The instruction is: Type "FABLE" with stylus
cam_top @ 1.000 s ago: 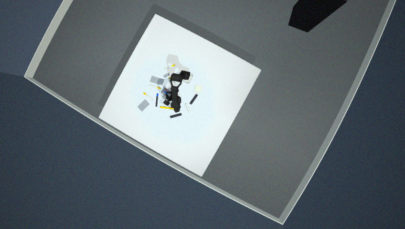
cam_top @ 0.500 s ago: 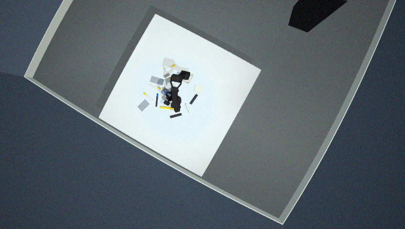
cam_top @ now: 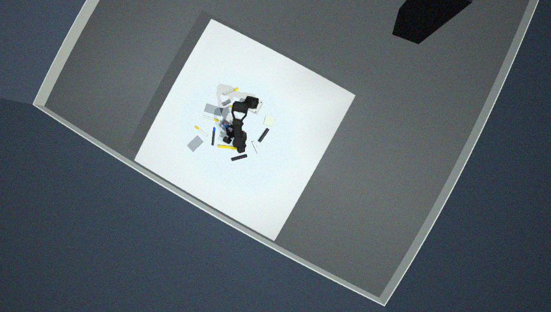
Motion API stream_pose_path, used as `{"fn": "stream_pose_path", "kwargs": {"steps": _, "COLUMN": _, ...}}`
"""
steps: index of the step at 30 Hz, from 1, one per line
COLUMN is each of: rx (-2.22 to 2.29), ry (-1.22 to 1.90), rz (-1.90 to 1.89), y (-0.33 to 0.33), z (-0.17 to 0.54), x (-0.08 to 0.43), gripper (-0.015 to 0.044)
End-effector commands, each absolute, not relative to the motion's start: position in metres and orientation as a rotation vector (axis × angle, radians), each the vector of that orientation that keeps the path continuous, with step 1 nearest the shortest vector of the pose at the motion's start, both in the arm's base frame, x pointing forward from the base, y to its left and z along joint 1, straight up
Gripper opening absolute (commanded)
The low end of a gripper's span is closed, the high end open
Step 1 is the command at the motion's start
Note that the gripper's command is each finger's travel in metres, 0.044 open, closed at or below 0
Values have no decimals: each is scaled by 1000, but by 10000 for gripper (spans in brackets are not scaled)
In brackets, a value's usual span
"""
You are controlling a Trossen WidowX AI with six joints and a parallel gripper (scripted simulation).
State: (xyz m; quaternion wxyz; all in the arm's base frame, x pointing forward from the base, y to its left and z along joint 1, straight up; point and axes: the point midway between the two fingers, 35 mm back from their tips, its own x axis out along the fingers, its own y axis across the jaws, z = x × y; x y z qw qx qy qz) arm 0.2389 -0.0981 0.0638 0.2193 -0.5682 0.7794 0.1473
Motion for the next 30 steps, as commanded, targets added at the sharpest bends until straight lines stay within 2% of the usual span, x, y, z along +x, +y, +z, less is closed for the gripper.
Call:
{"fn": "stream_pose_path", "kwargs": {"steps": 1, "rx": -1574, "ry": 2156, "rz": 401, "y": -98, "z": 64, "x": 239, "gripper": 81}}
{"fn": "stream_pose_path", "kwargs": {"steps": 10, "rx": -1574, "ry": 2156, "rz": 401, "y": -99, "z": 99, "x": 238, "gripper": 81}}
{"fn": "stream_pose_path", "kwargs": {"steps": 18, "rx": -1572, "ry": 2157, "rz": 408, "y": -98, "z": 98, "x": 238, "gripper": 84}}
{"fn": "stream_pose_path", "kwargs": {"steps": 21, "rx": -1572, "ry": 2157, "rz": 408, "y": -98, "z": 98, "x": 238, "gripper": 64}}
{"fn": "stream_pose_path", "kwargs": {"steps": 24, "rx": -1572, "ry": 2155, "rz": 409, "y": -103, "z": 98, "x": 239, "gripper": 0}}
{"fn": "stream_pose_path", "kwargs": {"steps": 30, "rx": -1575, "ry": 2150, "rz": 406, "y": -128, "z": 100, "x": 241, "gripper": 0}}
